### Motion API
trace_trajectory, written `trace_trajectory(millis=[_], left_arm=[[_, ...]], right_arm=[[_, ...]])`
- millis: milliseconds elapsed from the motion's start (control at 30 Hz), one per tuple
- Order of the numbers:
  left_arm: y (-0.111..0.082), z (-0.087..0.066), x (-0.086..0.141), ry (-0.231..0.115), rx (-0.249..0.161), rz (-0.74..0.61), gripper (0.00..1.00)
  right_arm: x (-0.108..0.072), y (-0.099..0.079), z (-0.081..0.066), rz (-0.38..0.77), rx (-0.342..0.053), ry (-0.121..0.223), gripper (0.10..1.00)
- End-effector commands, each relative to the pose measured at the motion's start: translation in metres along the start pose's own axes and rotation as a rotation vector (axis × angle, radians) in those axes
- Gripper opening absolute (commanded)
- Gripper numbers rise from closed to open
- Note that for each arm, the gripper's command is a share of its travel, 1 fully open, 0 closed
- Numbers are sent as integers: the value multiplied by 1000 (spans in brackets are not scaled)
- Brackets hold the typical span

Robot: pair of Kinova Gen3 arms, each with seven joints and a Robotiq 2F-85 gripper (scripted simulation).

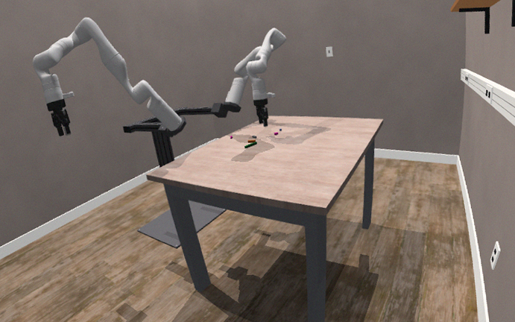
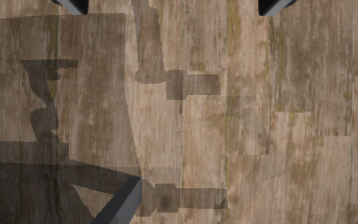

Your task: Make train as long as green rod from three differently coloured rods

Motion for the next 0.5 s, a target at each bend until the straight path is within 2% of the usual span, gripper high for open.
trace_trajectory(millis=[0,467], left_arm=[[0,-1,1,4,-1,13,1000],[0,-1,2,6,-1,34,1000]], right_arm=[[0,0,-1,0,-1,1,1000],[0,0,-1,0,-1,1,1000]])
Point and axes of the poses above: on each arm, the point where the finger pads meet when closed, its own z axis out along the fingers, its own x axis across the jaws, y = z × x, the point moved 3 cm from there along -z, back along the fingers
